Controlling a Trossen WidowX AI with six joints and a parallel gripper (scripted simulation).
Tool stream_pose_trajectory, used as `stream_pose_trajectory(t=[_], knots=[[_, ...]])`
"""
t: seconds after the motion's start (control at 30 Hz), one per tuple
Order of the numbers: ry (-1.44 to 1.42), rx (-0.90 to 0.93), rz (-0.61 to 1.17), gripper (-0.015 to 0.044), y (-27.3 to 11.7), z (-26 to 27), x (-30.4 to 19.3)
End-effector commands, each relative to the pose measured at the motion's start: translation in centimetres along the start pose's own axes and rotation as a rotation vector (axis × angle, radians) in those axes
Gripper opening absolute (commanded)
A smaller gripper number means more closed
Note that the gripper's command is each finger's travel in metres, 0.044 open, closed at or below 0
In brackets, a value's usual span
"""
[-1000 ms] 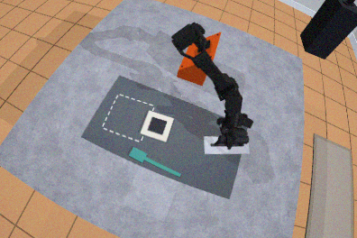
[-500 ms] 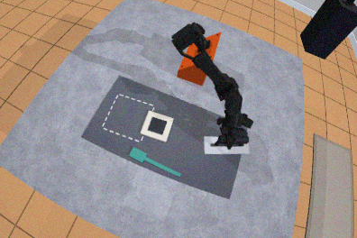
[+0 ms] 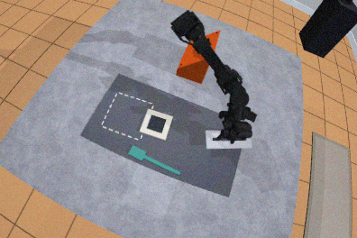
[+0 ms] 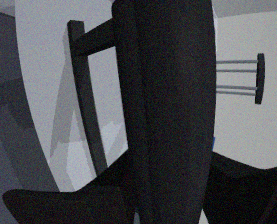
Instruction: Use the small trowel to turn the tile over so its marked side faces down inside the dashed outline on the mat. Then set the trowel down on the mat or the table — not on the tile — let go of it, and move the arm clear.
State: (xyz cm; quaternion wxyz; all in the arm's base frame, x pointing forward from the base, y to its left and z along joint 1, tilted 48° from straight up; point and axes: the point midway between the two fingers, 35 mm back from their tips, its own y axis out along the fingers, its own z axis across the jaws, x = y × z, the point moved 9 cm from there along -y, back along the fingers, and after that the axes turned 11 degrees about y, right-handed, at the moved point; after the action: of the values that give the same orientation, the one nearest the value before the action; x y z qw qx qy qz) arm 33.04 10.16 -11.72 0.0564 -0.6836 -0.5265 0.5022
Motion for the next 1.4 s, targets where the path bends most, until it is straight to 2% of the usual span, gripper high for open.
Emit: stream_pose_trajectory(t=[0.0,0.17,0.73,1.37], knots=[[0.015,-0.023,0.000,0.0000,-1.4,-1.9,0.3],[0.025,-0.024,0.004,0.0000,-1.4,-1.9,-0.2],[0.258,-0.058,0.133,0.0000,-2.8,-1.0,-11.3],[0.266,-0.058,0.139,0.0000,-1.5,0.3,-12.6]])
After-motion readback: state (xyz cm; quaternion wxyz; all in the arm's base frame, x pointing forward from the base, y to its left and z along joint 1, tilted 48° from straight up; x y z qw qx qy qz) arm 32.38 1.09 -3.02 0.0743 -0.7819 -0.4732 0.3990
